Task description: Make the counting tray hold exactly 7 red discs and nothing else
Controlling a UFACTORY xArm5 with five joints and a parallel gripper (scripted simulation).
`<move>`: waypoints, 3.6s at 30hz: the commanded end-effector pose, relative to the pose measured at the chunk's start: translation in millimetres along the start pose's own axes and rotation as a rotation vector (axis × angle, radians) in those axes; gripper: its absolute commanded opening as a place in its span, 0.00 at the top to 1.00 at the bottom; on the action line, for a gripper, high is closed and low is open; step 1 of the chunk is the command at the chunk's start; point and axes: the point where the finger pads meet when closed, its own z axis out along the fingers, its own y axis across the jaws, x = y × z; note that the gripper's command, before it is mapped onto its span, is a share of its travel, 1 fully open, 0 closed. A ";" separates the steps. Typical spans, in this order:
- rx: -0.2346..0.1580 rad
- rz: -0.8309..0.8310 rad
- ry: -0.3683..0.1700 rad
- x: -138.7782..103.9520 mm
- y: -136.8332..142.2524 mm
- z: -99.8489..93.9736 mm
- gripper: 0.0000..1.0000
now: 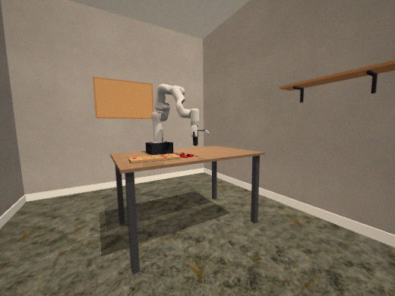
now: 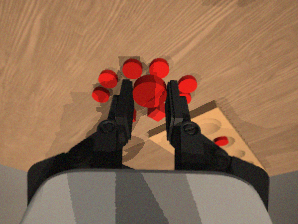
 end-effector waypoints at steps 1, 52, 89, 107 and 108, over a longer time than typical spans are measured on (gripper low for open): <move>0.001 0.000 -0.001 -1.8 2.4 -3.1 1.00; -0.010 0.000 0.008 -342.7 298.6 -21.8 1.00; -0.011 0.000 0.007 -383.3 307.1 71.6 1.00; -0.012 0.000 0.007 -383.2 307.6 76.3 1.00; -0.012 0.000 0.007 -383.2 307.6 76.3 1.00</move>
